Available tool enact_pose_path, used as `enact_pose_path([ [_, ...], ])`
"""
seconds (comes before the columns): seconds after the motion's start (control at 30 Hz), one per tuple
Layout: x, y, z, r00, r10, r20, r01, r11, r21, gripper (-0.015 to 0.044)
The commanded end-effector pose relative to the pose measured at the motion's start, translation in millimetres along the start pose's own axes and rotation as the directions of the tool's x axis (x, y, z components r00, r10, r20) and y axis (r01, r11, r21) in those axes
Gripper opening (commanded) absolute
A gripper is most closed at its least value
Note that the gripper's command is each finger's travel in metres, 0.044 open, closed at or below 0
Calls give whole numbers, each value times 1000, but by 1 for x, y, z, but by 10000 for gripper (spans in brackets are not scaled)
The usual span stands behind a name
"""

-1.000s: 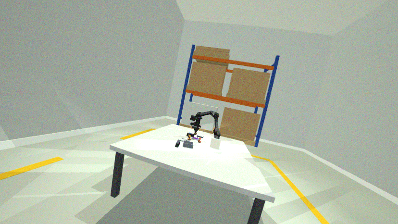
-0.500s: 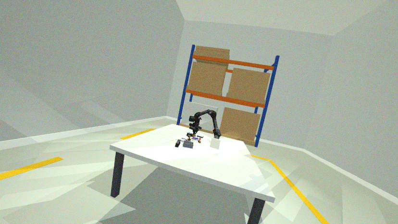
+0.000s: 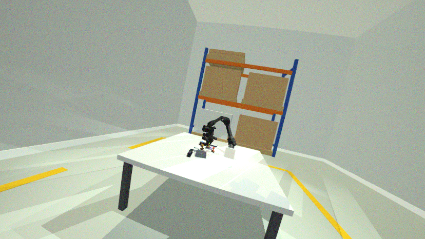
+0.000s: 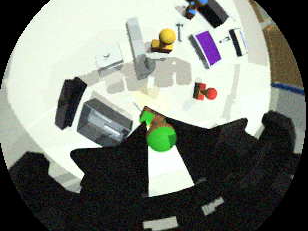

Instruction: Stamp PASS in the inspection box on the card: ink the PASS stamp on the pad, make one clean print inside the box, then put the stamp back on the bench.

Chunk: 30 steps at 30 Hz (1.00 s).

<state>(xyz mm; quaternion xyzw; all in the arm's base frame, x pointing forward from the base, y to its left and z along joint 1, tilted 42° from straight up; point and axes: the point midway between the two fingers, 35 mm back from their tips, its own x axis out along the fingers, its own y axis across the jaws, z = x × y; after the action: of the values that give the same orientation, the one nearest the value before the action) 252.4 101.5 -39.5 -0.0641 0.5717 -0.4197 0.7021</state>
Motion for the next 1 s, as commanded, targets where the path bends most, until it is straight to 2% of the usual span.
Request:
enact_pose_path([
  [0.0,2,2,-2,1000,0,-4,0,1000,14,0],
  [0.97,22,4,-1,1000,1,-1,-1,1000,13,0],
])
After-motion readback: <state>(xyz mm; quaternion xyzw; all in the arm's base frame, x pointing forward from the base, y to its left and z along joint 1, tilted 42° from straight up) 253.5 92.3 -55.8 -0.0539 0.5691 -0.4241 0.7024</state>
